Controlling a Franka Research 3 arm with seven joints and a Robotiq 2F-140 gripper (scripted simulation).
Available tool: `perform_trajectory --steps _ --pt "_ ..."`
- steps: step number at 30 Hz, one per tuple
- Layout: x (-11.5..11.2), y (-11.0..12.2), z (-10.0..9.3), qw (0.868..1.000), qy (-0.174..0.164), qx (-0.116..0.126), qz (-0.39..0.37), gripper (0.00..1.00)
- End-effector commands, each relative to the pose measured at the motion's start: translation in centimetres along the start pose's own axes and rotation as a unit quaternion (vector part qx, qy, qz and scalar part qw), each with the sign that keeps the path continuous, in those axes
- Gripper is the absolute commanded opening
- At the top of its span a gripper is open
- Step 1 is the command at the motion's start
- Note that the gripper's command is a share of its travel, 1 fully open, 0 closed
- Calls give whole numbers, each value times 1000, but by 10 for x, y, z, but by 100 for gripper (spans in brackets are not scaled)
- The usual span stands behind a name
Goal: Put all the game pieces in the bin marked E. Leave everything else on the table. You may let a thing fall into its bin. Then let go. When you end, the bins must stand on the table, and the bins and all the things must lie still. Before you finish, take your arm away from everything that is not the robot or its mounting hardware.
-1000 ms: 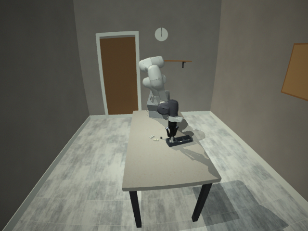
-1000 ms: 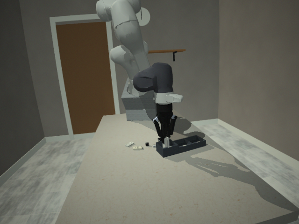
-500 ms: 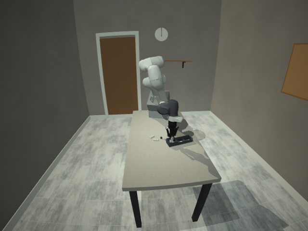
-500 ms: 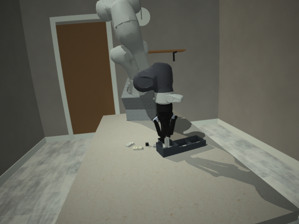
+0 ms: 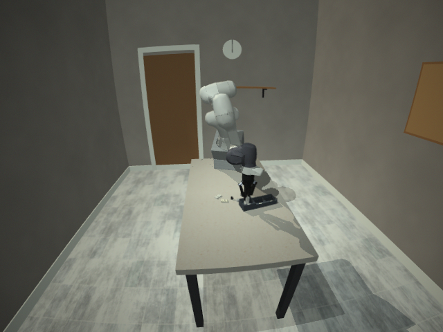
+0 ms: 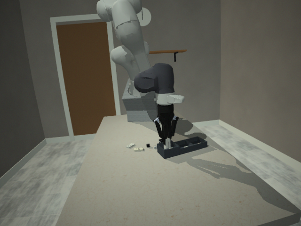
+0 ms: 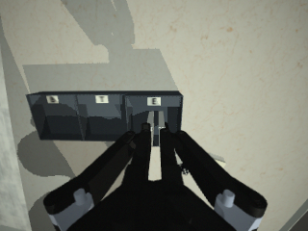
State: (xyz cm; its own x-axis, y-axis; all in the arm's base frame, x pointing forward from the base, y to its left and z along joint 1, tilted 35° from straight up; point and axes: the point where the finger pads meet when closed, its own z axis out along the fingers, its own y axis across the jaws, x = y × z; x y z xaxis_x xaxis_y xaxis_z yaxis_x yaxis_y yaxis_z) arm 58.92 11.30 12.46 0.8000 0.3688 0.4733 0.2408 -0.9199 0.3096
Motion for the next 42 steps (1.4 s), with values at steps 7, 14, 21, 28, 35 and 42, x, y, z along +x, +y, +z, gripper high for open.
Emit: perform_trajectory --steps 7,14,21,28,35,42 --pt "1 0 0 1000 1 0 3 5" --pt "1 0 0 1000 1 0 3 5" --pt "1 0 -9 1000 1 0 3 5" --pt "1 0 -16 1000 1 0 3 5" --pt "1 0 -25 1000 1 0 3 5" --pt "1 0 -40 1000 1 0 3 5"
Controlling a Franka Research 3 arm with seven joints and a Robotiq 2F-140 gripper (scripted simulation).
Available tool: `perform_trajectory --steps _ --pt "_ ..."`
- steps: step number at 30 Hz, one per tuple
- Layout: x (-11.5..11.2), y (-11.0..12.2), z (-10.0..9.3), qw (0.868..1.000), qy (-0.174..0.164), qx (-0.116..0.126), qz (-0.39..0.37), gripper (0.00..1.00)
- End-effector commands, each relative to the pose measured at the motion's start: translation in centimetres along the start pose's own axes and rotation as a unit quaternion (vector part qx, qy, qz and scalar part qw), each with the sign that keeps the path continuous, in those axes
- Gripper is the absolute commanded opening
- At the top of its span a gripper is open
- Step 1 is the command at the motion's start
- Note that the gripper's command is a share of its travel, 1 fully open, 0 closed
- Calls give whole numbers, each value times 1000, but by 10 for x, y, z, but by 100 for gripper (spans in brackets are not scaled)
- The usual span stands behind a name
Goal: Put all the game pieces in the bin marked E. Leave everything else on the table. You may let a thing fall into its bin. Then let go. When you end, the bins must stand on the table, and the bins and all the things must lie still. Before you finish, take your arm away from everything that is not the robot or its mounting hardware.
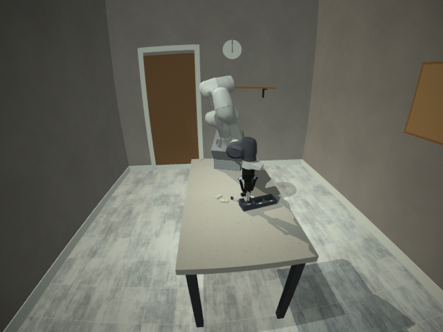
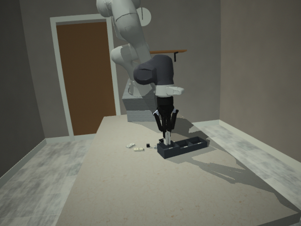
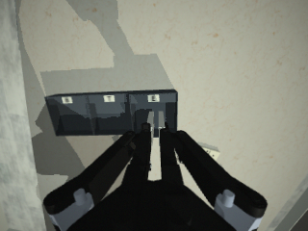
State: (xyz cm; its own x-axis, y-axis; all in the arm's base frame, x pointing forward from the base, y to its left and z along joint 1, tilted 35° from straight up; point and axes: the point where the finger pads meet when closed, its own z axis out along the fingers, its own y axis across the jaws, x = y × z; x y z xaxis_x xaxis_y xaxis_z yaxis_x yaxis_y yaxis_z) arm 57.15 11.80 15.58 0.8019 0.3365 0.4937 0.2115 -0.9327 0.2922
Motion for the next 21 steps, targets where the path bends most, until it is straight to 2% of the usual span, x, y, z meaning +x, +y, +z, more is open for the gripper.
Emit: perform_trajectory --steps 1,5,18,21 --pt "-1 -1 -8 1000 -5 1 -15 5" --pt "-1 -1 -23 1000 -5 1 -15 5" --pt "-1 -1 -23 1000 -5 1 -15 5" --pt "-1 -16 -23 1000 -5 1 -15 5"
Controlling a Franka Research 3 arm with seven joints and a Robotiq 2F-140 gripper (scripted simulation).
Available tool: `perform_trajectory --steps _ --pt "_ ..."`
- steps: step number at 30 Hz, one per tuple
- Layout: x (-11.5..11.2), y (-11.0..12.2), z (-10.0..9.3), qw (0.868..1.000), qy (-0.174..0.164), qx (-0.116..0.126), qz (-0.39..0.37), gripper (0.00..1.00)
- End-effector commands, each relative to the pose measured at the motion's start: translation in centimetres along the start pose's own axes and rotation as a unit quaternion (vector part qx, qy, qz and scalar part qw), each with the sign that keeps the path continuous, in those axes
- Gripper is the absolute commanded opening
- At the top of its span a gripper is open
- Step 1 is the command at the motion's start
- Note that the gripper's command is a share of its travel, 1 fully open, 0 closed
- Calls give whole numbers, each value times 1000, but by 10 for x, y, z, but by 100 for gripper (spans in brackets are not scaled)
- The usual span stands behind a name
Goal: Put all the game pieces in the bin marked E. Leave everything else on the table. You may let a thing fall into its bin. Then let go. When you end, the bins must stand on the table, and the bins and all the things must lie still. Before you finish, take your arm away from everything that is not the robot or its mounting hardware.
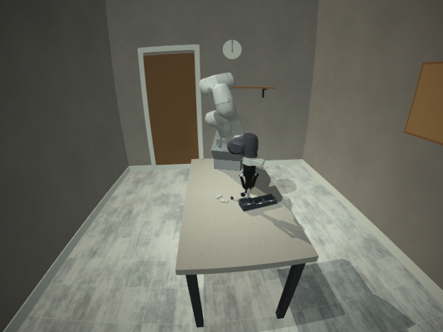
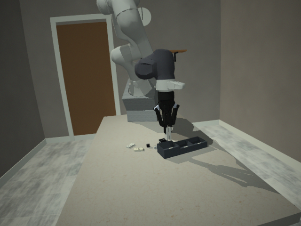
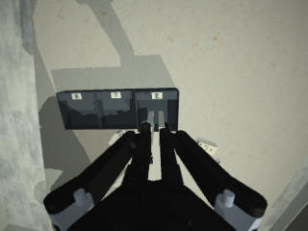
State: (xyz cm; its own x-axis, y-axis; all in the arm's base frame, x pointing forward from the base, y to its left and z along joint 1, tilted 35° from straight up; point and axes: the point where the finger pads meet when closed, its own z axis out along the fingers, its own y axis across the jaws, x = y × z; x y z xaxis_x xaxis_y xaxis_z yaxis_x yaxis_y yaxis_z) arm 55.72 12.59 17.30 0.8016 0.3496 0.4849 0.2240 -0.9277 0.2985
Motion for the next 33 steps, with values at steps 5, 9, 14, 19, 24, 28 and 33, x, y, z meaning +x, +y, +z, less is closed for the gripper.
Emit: perform_trajectory --steps 5,9,14,19,24,28,33 --pt "0 -35 0 1000 -2 0 -8 5" --pt "1 -55 0 1000 -2 0 -8 5" --pt "1 -70 0 1000 -2 0 -8 5" --pt "2 -79 0 1000 -2 0 -8 5" --pt "2 -79 11 1000 -2 0 -8 5" --pt "2 -79 21 1000 -2 0 -8 5" --pt "2 -79 29 1000 -2 0 -8 5"
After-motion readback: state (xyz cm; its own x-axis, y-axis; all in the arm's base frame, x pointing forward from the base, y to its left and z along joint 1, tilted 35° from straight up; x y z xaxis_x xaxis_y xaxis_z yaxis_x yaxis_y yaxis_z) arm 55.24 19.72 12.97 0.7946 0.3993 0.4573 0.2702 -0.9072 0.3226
